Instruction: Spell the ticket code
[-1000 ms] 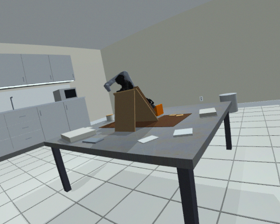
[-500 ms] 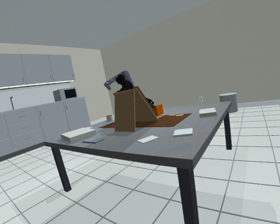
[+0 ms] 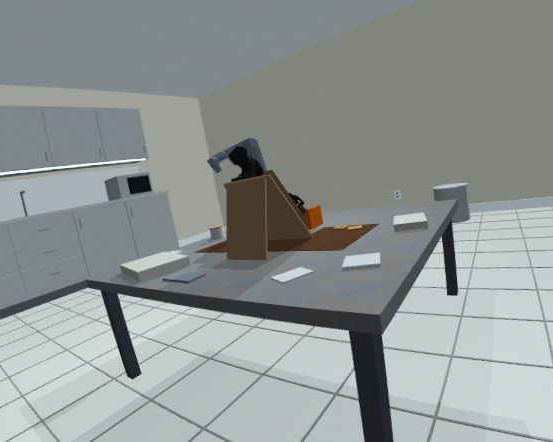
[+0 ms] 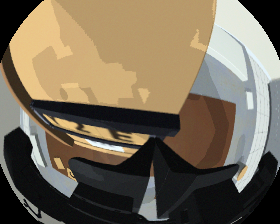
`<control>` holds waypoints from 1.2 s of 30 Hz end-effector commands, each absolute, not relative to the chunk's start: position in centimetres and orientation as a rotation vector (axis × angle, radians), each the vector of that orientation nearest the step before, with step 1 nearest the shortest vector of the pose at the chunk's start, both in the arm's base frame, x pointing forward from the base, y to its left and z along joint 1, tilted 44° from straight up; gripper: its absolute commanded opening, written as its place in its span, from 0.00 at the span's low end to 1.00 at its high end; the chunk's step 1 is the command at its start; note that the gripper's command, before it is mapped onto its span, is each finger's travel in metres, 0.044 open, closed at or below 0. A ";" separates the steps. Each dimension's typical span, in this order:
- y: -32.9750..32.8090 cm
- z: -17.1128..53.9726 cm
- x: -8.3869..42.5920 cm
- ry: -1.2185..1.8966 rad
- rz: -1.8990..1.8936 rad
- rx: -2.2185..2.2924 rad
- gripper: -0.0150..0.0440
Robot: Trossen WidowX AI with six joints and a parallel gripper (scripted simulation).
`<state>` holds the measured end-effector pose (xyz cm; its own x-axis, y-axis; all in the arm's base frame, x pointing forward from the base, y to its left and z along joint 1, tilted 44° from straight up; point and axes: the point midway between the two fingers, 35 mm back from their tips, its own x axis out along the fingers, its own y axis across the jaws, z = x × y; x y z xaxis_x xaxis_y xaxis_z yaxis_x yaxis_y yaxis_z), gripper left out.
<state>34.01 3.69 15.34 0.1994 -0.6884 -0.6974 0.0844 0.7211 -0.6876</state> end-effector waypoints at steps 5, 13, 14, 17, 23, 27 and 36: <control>4.4 15.8 32.9 1.268 -0.582 -0.572 0.25; 4.8 16.1 32.1 1.269 -0.582 -0.573 0.25; 4.9 16.2 32.0 1.269 -0.582 -0.573 0.25; 5.0 16.3 31.9 1.269 -0.582 -0.573 0.25; 8.1 16.1 31.1 1.161 -0.558 -0.624 0.43; 12.8 15.8 28.9 0.981 -0.502 -0.670 0.61; 20.3 15.9 23.0 0.620 -0.326 -0.693 1.00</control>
